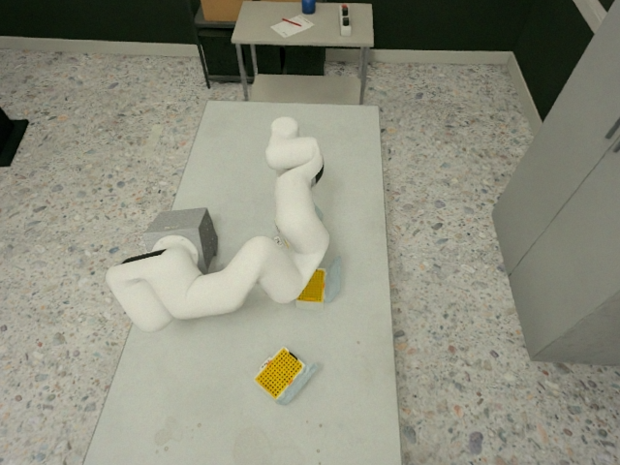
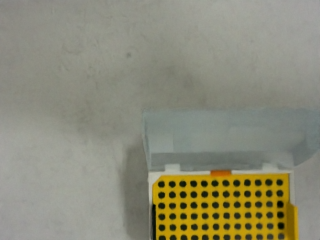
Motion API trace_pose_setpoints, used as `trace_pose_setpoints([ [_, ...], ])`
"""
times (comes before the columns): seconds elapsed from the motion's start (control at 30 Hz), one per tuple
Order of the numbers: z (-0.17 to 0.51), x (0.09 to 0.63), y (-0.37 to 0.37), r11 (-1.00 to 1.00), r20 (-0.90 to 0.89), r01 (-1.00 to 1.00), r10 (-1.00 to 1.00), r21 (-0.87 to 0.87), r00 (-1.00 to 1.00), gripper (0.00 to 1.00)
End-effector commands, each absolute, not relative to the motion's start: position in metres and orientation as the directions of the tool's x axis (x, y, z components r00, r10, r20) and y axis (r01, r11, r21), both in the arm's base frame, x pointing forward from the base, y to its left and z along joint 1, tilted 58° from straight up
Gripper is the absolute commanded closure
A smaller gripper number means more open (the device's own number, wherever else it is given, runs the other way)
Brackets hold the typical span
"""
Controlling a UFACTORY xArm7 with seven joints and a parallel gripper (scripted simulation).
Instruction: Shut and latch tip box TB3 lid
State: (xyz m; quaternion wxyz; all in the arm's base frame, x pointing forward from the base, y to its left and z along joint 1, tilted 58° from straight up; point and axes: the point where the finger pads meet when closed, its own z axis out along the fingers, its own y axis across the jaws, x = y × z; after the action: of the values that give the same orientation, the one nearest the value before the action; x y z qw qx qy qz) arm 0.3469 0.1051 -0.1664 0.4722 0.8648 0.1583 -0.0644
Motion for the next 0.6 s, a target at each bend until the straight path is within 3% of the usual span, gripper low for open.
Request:
trace_pose_setpoints([
  [0.0,-0.172,0.376,0.114,-0.495,-0.290,0.357,0.210,0.792,0.934,1.00],
  [0.57,-0.182,0.449,0.128,-0.495,-0.289,0.357,0.210,0.792,0.934,1.00],
])
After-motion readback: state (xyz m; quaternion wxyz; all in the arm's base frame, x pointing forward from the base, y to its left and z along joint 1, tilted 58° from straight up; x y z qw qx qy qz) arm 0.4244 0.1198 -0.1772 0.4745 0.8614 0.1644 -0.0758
